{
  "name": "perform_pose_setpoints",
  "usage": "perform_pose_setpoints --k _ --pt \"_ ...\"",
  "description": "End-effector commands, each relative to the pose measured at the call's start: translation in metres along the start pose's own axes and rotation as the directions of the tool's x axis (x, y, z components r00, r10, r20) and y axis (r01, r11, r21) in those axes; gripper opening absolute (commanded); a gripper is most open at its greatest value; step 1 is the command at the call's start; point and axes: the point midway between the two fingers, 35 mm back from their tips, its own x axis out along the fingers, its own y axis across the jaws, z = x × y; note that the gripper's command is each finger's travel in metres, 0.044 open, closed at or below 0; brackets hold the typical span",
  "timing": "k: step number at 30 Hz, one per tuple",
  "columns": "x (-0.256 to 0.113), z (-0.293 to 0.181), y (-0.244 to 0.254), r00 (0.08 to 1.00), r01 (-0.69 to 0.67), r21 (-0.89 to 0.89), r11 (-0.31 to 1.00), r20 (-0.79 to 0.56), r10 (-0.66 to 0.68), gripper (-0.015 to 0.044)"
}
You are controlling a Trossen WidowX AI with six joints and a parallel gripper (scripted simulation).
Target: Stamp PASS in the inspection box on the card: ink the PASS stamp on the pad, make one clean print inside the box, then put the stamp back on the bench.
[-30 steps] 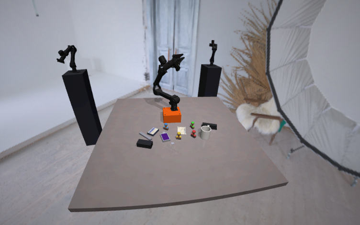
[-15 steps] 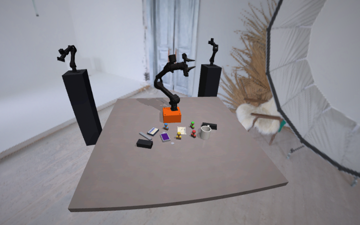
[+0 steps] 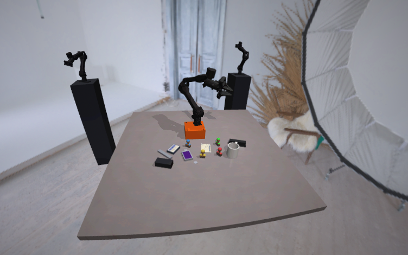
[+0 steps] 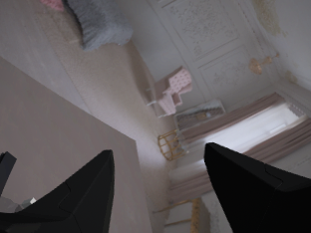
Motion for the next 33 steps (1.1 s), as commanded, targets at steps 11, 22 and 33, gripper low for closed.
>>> perform_pose_setpoints --k 11,22,33 --pt "0.079 -0.123 0.105 0.772 0.096 0.854 0.512 -0.389 0.503 0.0225" --pt "0.079 -0.179 0.188 0.425 0.625 0.768 0.140 -0.485 0.765 0.0225" --pt "0.067 -0.200 0.218 0.255 0.818 0.568 0.087 -0.495 0.831 0.0225"
